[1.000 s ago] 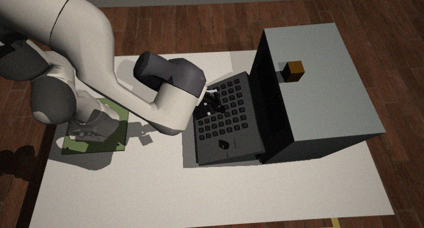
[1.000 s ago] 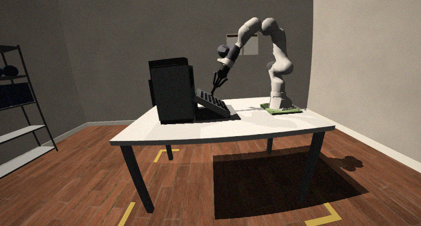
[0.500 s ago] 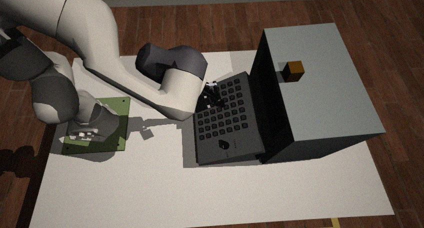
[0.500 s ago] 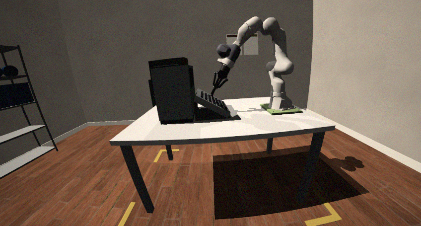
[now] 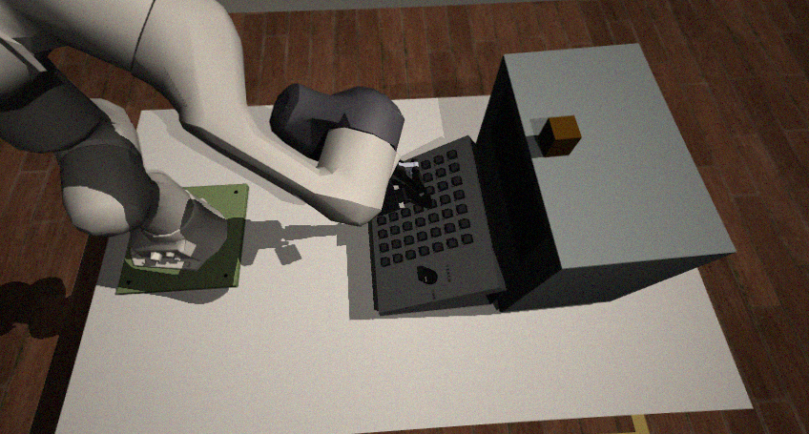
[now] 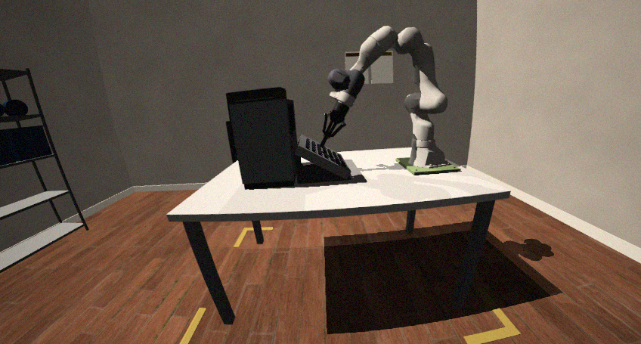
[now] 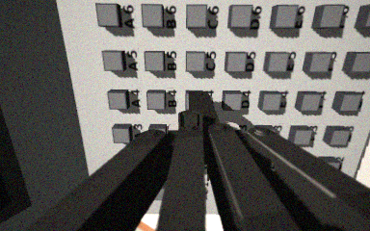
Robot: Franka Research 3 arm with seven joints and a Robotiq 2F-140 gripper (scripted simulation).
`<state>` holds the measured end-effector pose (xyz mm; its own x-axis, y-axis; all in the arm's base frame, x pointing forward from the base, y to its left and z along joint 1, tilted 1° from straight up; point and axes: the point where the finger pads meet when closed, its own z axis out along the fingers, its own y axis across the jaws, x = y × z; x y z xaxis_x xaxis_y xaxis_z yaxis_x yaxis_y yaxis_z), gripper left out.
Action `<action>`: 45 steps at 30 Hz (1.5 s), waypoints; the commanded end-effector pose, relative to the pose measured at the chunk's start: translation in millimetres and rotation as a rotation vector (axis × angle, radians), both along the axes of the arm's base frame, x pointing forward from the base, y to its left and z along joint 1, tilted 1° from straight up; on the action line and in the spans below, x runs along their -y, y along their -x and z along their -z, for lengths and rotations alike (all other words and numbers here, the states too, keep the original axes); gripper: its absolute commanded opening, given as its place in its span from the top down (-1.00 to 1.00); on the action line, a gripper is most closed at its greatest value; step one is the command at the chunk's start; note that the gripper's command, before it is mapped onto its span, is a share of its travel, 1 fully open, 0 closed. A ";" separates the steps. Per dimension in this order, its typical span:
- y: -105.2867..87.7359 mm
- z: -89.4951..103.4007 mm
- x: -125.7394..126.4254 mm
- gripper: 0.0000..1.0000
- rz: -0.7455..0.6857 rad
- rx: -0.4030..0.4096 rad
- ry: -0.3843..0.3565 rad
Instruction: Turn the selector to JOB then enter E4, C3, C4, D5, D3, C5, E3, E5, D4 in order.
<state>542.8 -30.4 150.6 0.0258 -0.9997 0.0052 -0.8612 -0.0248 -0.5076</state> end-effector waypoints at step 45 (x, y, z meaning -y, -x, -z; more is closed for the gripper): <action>-7.0 6.7 1.4 0.80 0.027 0.006 -0.006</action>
<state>547.1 -31.6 144.6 -0.0073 -1.0000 -0.0051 -0.8613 0.0089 -0.5080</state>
